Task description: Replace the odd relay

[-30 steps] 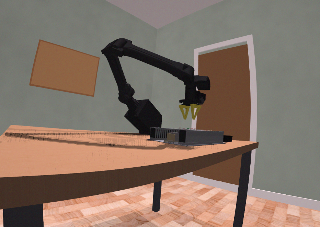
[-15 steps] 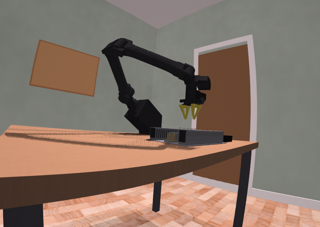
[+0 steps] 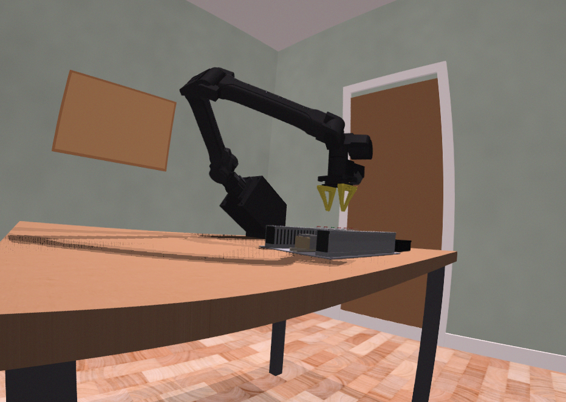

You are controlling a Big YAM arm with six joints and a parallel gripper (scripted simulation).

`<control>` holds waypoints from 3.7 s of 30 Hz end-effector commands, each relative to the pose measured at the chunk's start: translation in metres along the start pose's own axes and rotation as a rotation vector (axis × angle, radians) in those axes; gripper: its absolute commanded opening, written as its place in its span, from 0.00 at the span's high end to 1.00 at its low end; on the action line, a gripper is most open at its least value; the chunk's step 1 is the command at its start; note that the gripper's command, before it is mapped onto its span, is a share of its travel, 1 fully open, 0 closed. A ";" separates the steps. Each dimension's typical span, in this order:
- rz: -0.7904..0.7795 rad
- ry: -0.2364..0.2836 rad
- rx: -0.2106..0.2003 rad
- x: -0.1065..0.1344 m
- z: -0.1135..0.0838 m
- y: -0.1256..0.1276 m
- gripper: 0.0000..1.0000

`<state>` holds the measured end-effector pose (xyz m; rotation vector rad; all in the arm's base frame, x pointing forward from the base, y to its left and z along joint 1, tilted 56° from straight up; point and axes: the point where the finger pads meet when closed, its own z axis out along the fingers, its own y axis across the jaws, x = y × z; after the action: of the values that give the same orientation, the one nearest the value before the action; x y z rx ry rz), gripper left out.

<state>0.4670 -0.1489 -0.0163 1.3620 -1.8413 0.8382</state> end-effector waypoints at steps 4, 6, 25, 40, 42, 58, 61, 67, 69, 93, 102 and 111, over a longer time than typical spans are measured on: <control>-0.012 -0.010 0.035 -0.014 -0.018 -0.007 0.41; -0.012 -0.010 0.035 -0.014 -0.018 -0.007 0.41; -0.002 -0.012 0.039 -0.014 -0.023 -0.012 0.41; -0.016 -0.009 0.033 -0.016 -0.020 -0.006 0.41; -0.017 -0.009 0.033 -0.016 -0.020 -0.006 0.41; -0.018 -0.009 0.032 -0.016 -0.020 -0.005 0.41; -0.019 -0.009 0.033 -0.016 -0.018 -0.005 0.41; -0.019 -0.007 0.024 -0.014 -0.007 -0.003 0.41; -0.016 -0.005 0.017 -0.012 0.002 -0.002 0.41; -0.011 -0.002 -0.002 -0.005 0.045 0.000 0.41; -0.003 -0.003 0.000 -0.004 0.044 -0.003 0.41; 0.003 -0.003 0.002 -0.003 0.043 -0.005 0.41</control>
<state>0.4635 -0.1745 -0.0417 1.3789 -1.8346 0.8438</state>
